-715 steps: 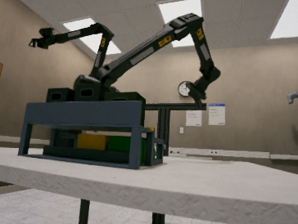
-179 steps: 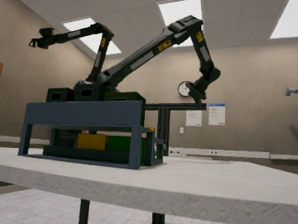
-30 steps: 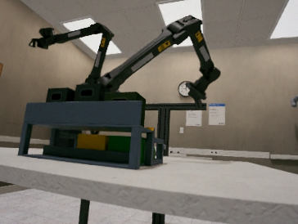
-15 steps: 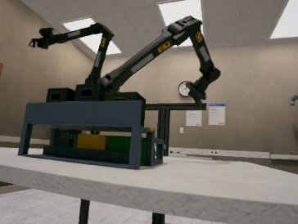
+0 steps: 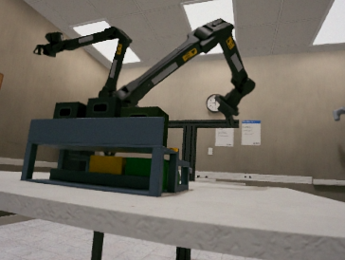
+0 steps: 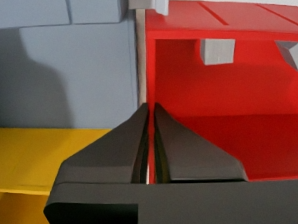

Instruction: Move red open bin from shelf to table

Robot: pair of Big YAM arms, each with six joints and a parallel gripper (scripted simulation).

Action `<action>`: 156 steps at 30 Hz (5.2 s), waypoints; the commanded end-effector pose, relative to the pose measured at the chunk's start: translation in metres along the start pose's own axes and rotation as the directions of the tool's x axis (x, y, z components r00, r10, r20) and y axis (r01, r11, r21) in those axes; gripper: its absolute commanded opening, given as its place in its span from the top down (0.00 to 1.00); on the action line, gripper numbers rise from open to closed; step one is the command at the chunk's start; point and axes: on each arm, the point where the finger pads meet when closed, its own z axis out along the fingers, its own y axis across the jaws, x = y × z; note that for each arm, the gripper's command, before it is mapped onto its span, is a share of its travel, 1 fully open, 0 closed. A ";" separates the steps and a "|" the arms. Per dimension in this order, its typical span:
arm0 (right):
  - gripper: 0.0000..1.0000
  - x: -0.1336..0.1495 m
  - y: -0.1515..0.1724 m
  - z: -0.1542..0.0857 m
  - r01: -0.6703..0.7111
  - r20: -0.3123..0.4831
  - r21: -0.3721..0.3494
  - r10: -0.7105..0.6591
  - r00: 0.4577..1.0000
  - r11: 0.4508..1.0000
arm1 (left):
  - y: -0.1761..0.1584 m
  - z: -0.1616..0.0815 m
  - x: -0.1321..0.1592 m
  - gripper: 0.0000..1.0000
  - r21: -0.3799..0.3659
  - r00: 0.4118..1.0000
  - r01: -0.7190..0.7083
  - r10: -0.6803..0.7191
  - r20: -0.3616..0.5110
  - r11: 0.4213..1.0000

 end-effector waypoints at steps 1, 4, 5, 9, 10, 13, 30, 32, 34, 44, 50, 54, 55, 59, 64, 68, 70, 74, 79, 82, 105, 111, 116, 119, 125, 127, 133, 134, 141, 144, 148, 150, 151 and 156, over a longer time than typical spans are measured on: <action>0.00 -0.039 -0.002 -0.006 0.019 0.056 0.005 -0.019 0.998 1.000 | 0.010 0.006 -0.002 1.00 -0.003 1.000 0.010 -0.010 0.010 1.000; 0.00 -0.039 -0.002 -0.006 0.019 0.056 0.005 -0.019 0.998 1.000 | 0.027 -0.023 -0.014 1.00 -0.048 0.999 0.005 -0.004 0.032 0.999; 0.00 -0.039 -0.002 -0.006 0.019 0.056 0.005 -0.019 0.998 1.000 | 0.027 -0.022 -0.014 1.00 -0.047 1.000 0.004 -0.002 0.031 0.999; 0.00 -0.039 -0.002 -0.006 0.019 0.056 0.005 -0.019 0.998 1.000 | 0.020 -0.017 -0.014 1.00 -0.038 1.000 -0.003 0.004 0.027 0.999; 0.00 -0.039 -0.002 -0.006 0.019 0.056 0.005 -0.019 0.998 1.000 | 0.018 -0.014 -0.013 1.00 -0.033 1.000 -0.004 0.005 0.024 0.999; 0.00 -0.039 -0.002 -0.006 0.019 0.056 0.005 -0.019 0.998 1.000 | 0.013 -0.004 -0.009 1.00 -0.019 1.000 -0.003 0.004 0.017 1.000; 0.00 -0.039 -0.002 -0.006 0.019 0.056 0.005 -0.019 0.998 1.000 | 0.015 0.002 -0.002 1.00 -0.010 1.000 0.008 -0.008 0.012 1.000; 0.00 -0.039 -0.002 -0.006 0.019 0.056 0.005 -0.019 0.998 1.000 | 0.014 0.004 -0.002 1.00 -0.007 1.000 0.008 -0.008 0.010 1.000; 0.00 -0.039 -0.002 -0.006 0.019 0.056 0.005 -0.019 0.998 1.000 | 0.013 0.005 -0.001 1.00 -0.004 1.000 0.007 -0.007 0.009 1.000; 0.00 -0.039 -0.002 -0.006 0.019 0.056 0.005 -0.019 0.998 1.000 | 0.011 0.005 -0.004 1.00 -0.006 1.000 0.002 -0.002 0.009 1.000; 0.00 -0.039 -0.002 -0.006 0.019 0.056 0.005 -0.019 0.998 1.000 | 0.014 0.005 -0.001 1.00 -0.005 1.000 0.008 -0.008 0.008 1.000; 0.00 -0.039 -0.002 -0.006 0.019 0.056 0.005 -0.019 0.998 1.000 | 0.014 0.005 -0.001 1.00 -0.005 1.000 0.007 -0.007 0.008 1.000; 0.00 -0.039 -0.002 -0.006 0.019 0.056 0.005 -0.019 0.998 1.000 | 0.013 0.005 -0.002 1.00 -0.006 1.000 0.006 -0.006 0.008 1.000; 0.00 -0.039 -0.002 -0.006 0.019 0.056 0.005 -0.019 0.998 1.000 | 0.013 0.006 -0.001 1.00 -0.004 1.000 0.007 -0.007 0.007 1.000; 0.00 -0.039 -0.002 -0.006 0.019 0.056 0.005 -0.019 0.998 1.000 | 0.012 0.006 -0.001 1.00 -0.004 1.000 0.007 -0.007 0.006 1.000; 0.00 -0.039 -0.002 -0.006 0.019 0.056 0.005 -0.019 0.998 1.000 | 0.012 0.007 -0.001 1.00 -0.004 1.000 0.007 -0.007 0.006 1.000; 0.00 -0.039 -0.002 -0.006 0.019 0.056 0.005 -0.019 0.998 1.000 | 0.012 0.007 -0.001 1.00 -0.003 1.000 0.007 -0.007 0.006 1.000; 0.00 -0.039 -0.002 -0.006 0.019 0.056 0.005 -0.019 0.998 1.000 | 0.012 0.007 -0.001 1.00 -0.003 1.000 0.007 -0.007 0.005 1.000; 0.00 -0.039 -0.002 -0.006 0.019 0.056 0.005 -0.019 0.998 1.000 | 0.012 0.008 -0.001 1.00 -0.005 1.000 0.009 -0.009 0.006 1.000; 0.00 -0.039 -0.002 -0.006 0.019 0.056 0.005 -0.019 0.998 1.000 | 0.012 0.008 -0.001 1.00 -0.006 1.000 0.010 -0.010 0.007 1.000; 0.00 -0.039 -0.002 -0.006 0.019 0.056 0.005 -0.019 0.998 1.000 | 0.010 0.015 -0.001 1.00 -0.003 1.000 0.011 -0.011 0.005 1.000; 0.00 -0.039 -0.002 -0.006 0.019 0.056 0.005 -0.019 0.998 1.000 | 0.008 0.016 -0.001 1.00 0.000 1.000 0.009 -0.009 0.004 1.000; 0.00 -0.039 -0.002 -0.006 0.019 0.056 0.005 -0.019 0.998 1.000 | 0.009 0.015 -0.001 1.00 -0.001 1.000 0.010 -0.010 0.004 1.000; 0.00 -0.039 -0.002 -0.006 0.019 0.056 0.005 -0.019 0.998 1.000 | 0.009 0.016 -0.001 1.00 0.000 1.000 0.010 -0.010 0.004 1.000; 0.00 -0.039 -0.002 -0.006 0.019 0.056 0.005 -0.019 0.998 1.000 | 0.007 0.018 0.000 1.00 0.001 1.000 0.012 -0.012 0.003 1.000; 0.00 -0.039 -0.002 -0.006 0.019 0.056 0.005 -0.019 0.998 1.000 | 0.006 0.019 0.000 1.00 0.003 1.000 0.013 -0.013 0.002 1.000; 0.00 -0.039 -0.002 -0.006 0.019 0.056 0.005 -0.019 0.998 1.000 | 0.005 0.021 0.001 1.00 0.005 1.000 0.015 -0.015 0.001 1.000; 0.00 -0.039 -0.002 -0.006 0.019 0.056 0.005 -0.019 0.998 1.000 | 0.005 0.021 0.001 1.00 0.005 1.000 0.015 -0.015 0.000 1.000; 0.00 -0.039 -0.002 -0.006 0.019 0.056 0.005 -0.019 0.998 1.000 | 0.005 0.022 0.002 1.00 0.006 1.000 0.018 -0.018 0.000 1.000; 0.00 -0.039 -0.002 -0.006 0.019 0.056 0.005 -0.019 0.998 1.000 | 0.004 0.023 0.002 1.00 0.007 1.000 0.018 -0.018 -0.001 1.000; 0.00 -0.039 -0.002 -0.006 0.019 0.056 0.005 -0.019 0.998 1.000 | 0.003 0.023 0.003 1.00 0.009 1.000 0.018 -0.018 -0.002 1.000; 0.00 -0.039 -0.002 -0.006 0.019 0.056 0.005 -0.019 0.998 1.000 | 0.002 0.024 0.003 1.00 0.010 1.000 0.018 -0.018 -0.003 1.000; 0.00 -0.039 -0.002 -0.006 0.019 0.056 0.005 -0.019 0.998 1.000 | 0.002 0.024 0.003 1.00 0.010 1.000 0.018 -0.018 -0.003 1.000; 0.00 -0.039 -0.002 -0.006 0.019 0.056 0.005 -0.019 0.998 1.000 | 0.016 0.007 -0.001 0.57 -0.012 1.000 0.028 -0.028 0.011 1.000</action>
